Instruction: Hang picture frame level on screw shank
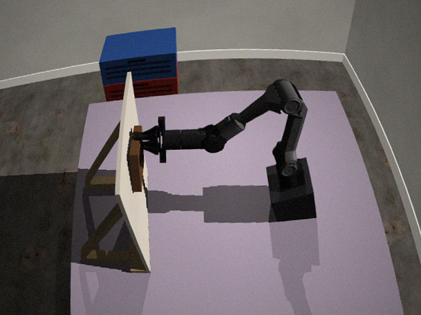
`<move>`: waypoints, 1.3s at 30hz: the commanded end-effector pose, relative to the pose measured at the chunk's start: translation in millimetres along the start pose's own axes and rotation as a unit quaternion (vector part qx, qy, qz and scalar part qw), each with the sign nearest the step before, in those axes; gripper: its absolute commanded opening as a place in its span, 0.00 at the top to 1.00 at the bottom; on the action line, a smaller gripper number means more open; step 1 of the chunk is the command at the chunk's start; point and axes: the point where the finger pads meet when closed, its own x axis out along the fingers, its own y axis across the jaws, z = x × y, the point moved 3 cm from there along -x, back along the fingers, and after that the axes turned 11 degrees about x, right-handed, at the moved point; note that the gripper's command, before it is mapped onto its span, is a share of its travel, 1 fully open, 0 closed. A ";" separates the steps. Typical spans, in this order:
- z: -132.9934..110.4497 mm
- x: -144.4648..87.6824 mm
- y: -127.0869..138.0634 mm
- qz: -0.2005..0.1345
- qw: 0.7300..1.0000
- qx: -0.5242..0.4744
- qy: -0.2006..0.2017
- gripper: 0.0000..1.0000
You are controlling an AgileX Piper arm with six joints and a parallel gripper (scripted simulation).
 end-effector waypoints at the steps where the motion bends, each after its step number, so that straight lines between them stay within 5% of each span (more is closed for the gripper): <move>1: 0.0 0.6 0.5 0.001 1.000 0.001 0.000 1.00; 39: -0.8 0.5 3.2 0.002 1.000 0.001 0.000 1.00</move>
